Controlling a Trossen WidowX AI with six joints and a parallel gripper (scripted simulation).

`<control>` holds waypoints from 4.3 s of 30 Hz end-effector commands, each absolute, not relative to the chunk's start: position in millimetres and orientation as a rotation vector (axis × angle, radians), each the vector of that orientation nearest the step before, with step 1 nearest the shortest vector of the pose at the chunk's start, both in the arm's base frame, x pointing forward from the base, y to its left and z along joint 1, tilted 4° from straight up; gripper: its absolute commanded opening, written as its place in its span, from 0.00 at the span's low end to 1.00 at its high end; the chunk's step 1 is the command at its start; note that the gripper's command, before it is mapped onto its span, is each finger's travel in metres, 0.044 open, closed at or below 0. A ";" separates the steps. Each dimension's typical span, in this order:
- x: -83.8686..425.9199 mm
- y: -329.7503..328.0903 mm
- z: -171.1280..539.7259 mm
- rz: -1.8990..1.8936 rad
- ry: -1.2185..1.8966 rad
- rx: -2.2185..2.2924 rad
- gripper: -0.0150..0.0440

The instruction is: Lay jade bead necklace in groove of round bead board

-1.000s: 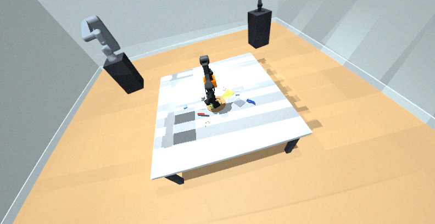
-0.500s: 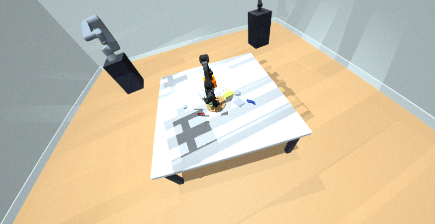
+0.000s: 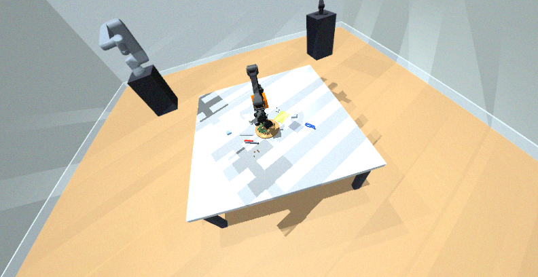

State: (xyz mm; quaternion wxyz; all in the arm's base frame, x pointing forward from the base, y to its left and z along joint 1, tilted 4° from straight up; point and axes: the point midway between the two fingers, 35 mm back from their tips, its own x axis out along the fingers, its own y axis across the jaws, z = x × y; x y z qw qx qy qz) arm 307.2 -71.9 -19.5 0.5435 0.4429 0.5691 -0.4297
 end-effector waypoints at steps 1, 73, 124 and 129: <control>281.6 -58.9 -15.4 -0.918 1.407 0.953 0.68; 234.6 -38.2 -50.1 -0.719 1.479 0.759 0.25; 226.2 -29.8 -42.4 -0.717 1.489 0.761 0.97; 227.5 -29.8 -42.4 -0.717 1.489 0.761 1.00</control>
